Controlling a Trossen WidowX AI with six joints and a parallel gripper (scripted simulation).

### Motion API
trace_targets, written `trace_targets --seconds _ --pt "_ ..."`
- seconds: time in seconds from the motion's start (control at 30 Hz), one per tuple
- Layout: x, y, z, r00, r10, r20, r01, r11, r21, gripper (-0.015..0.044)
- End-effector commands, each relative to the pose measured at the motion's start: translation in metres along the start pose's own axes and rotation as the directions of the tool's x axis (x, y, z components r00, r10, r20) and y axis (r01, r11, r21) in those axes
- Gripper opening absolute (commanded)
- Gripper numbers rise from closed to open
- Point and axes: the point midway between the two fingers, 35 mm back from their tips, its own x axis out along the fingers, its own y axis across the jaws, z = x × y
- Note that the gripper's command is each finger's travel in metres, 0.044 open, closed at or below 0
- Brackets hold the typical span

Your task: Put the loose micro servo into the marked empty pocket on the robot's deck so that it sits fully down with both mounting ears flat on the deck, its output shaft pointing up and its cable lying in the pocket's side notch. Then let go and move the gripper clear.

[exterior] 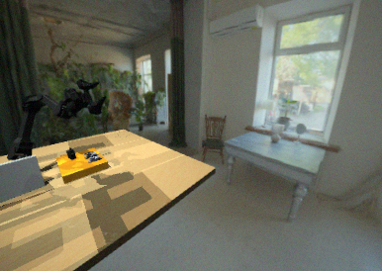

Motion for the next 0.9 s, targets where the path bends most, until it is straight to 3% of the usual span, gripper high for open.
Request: trace_targets --seconds 0.0,0.4,0.87 --pt "0.000 0.000 0.000 1.000 -0.002 -0.001 0.002 1.000 -0.005 0.0426" --pt "-0.009 -0.021 -0.029 0.986 -0.150 -0.077 0.118 0.941 -0.318 0.0440" --pt "-0.030 -0.048 -0.066 0.920 -0.352 -0.172 0.143 0.710 -0.689 0.0440"
